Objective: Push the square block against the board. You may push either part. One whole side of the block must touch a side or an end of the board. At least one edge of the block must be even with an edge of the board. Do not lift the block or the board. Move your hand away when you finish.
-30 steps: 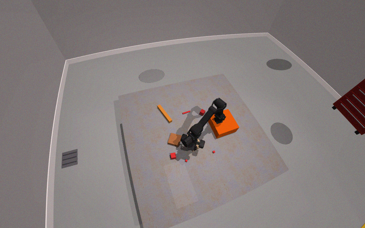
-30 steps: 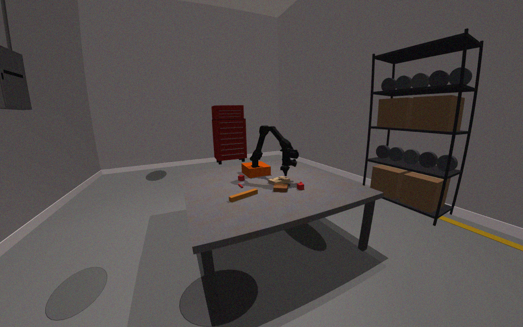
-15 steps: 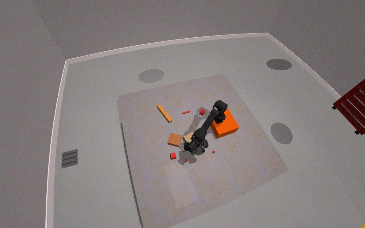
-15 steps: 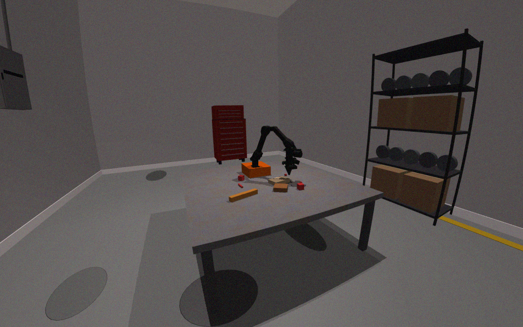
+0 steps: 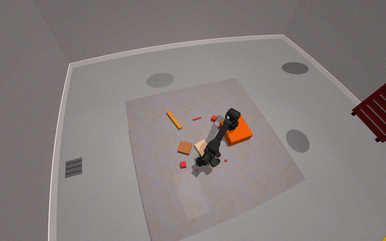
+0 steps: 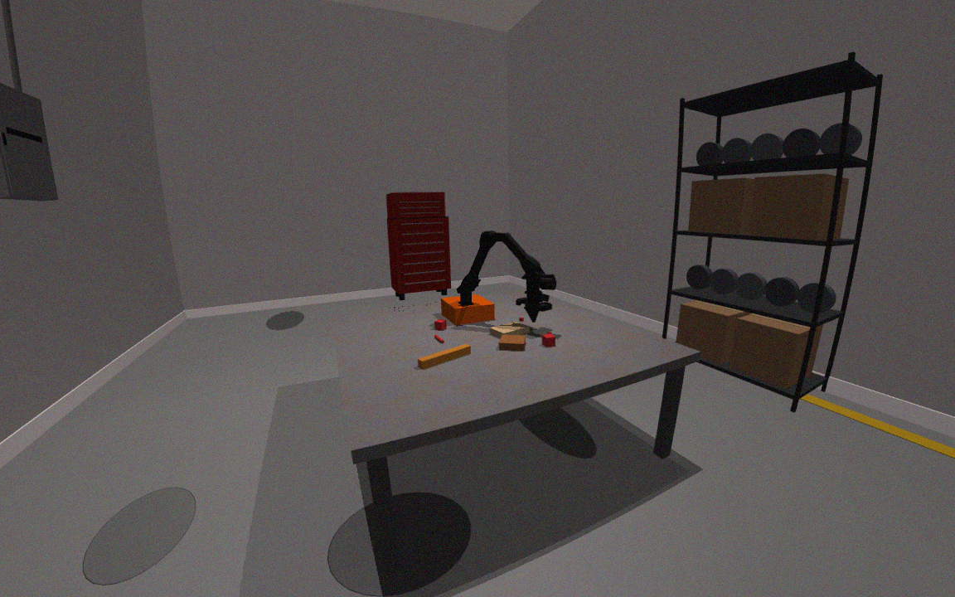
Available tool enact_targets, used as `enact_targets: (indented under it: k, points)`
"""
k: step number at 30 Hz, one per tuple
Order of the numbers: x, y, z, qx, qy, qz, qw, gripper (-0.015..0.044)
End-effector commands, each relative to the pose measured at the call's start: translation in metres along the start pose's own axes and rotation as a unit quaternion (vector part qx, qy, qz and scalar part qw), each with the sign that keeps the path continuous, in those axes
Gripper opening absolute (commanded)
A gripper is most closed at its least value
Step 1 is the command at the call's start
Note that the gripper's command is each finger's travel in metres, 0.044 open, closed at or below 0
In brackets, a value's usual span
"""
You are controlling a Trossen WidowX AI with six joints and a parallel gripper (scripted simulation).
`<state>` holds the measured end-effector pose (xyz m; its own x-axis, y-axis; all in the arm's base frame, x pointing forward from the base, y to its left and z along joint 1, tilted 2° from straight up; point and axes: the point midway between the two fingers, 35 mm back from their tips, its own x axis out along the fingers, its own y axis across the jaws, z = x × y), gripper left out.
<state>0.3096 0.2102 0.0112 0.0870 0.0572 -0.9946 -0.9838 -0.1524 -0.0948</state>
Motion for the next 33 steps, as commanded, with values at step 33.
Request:
enact_targets:
  k: [33]
  points:
    - [0.034,0.008,-0.017,-0.029,0.01,0.017,0.999,0.0]
